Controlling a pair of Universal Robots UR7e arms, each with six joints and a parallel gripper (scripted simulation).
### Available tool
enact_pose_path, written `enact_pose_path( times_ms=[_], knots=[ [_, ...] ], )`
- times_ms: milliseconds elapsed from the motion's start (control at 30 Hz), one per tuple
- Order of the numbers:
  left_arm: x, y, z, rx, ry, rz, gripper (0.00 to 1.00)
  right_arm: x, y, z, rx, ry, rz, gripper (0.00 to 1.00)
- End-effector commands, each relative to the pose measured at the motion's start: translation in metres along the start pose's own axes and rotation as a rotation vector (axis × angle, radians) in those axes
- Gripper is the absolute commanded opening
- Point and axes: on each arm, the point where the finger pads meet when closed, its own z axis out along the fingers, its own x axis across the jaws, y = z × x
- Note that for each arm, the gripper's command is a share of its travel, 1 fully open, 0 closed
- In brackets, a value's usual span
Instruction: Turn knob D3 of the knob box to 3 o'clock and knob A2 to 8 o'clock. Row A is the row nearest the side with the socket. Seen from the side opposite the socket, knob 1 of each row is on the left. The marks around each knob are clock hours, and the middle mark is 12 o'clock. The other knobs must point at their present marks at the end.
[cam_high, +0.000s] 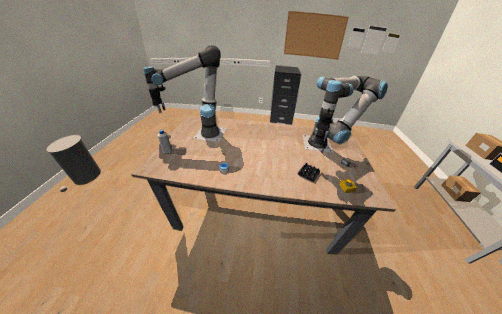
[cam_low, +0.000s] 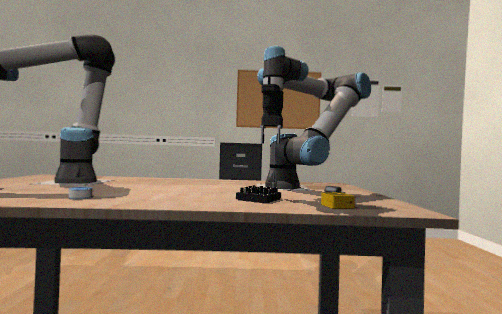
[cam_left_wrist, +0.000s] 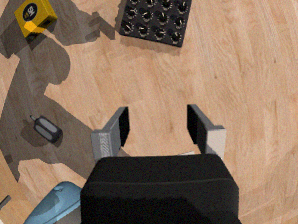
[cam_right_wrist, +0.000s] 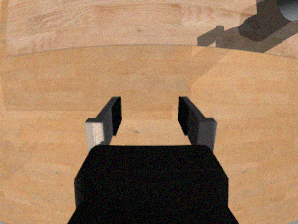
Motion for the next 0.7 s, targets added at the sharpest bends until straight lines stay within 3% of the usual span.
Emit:
enact_pose_path(
  times_ms=[0,667],
  knots=[
    [-0.0004,0.005,-0.0005,0.001,0.0,0.0,1.0,0.0001,0.0003,-0.0005,-0.002,0.0,0.0,1.0],
    [-0.0008,0.008,-0.0005,0.001,0.0,0.0,1.0,0.0001,0.0003,-0.0005,-0.002,0.0,0.0,1.0]
  ],
)
